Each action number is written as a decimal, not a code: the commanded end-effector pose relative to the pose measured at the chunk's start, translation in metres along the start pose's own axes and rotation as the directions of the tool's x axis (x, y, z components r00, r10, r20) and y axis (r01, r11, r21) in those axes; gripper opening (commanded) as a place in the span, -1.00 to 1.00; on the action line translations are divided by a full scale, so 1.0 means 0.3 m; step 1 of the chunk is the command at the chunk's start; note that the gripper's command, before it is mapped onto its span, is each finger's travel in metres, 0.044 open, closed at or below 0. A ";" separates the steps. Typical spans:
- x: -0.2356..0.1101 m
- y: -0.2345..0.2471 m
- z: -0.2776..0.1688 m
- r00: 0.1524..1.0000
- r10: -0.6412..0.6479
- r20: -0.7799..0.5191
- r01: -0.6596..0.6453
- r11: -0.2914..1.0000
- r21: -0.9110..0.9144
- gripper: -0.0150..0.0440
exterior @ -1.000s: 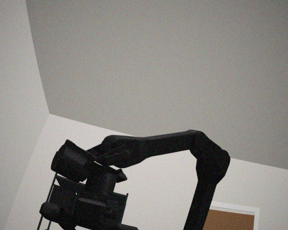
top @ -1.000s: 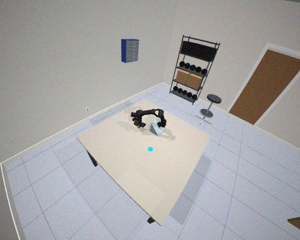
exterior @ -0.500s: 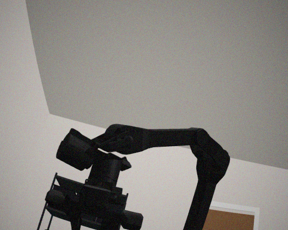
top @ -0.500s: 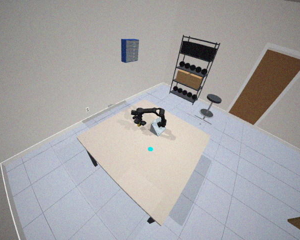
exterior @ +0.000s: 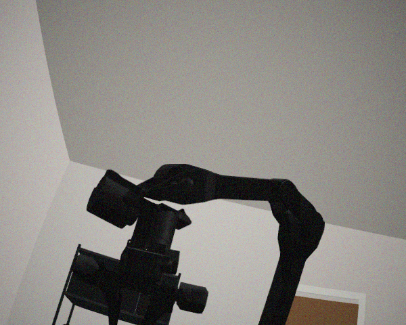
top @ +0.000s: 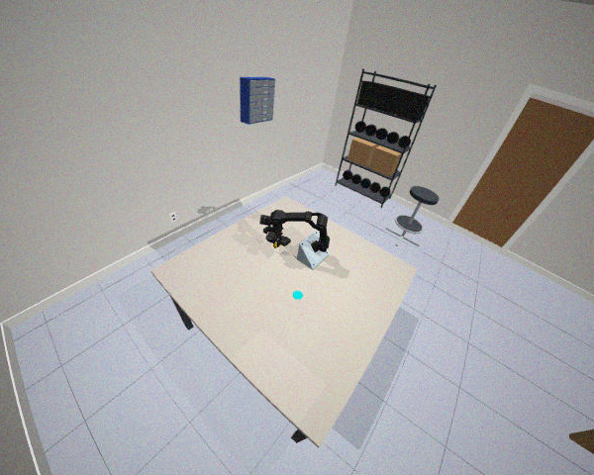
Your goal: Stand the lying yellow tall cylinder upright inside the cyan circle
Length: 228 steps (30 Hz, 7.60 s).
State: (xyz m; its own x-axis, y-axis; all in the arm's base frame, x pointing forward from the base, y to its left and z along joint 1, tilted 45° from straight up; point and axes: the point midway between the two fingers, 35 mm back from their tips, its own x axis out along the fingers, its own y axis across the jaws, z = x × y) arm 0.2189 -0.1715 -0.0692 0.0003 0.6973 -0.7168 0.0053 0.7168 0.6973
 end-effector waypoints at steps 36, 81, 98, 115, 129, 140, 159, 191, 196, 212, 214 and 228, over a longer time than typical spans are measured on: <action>-0.070 0.258 0.222 0.999 -0.053 0.001 0.052 0.992 0.118 -0.14; -0.085 0.679 0.378 0.999 -0.050 0.012 0.046 0.970 0.240 -0.14; -0.079 0.845 0.393 1.000 -0.022 0.009 0.019 0.954 0.300 -0.14; -0.071 1.000 0.385 1.000 0.010 -0.001 -0.009 0.933 0.359 -0.14; -0.046 0.993 0.377 0.998 -0.055 0.006 0.049 0.938 0.342 -0.14; -0.022 0.982 0.371 0.992 -0.121 0.021 0.108 0.939 0.326 -0.14; 0.012 0.964 0.366 0.971 -0.230 0.064 0.201 0.931 0.304 -0.14; 0.053 0.942 0.368 0.906 -0.383 0.179 0.324 0.901 0.289 -0.14; 0.058 0.940 0.370 0.893 -0.403 0.200 0.339 0.895 0.290 -0.14; 0.069 0.936 0.375 0.846 -0.457 0.275 0.378 0.877 0.296 -0.14; 0.070 0.936 0.375 0.840 -0.463 0.285 0.382 0.875 0.297 -0.14; 0.076 0.936 0.380 0.792 -0.497 0.355 0.402 0.862 0.309 -0.14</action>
State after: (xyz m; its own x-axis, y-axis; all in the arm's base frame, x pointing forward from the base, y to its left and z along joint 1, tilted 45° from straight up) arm 0.3355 0.0454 0.1113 0.3409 0.2109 -0.9161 0.3074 0.8959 0.3206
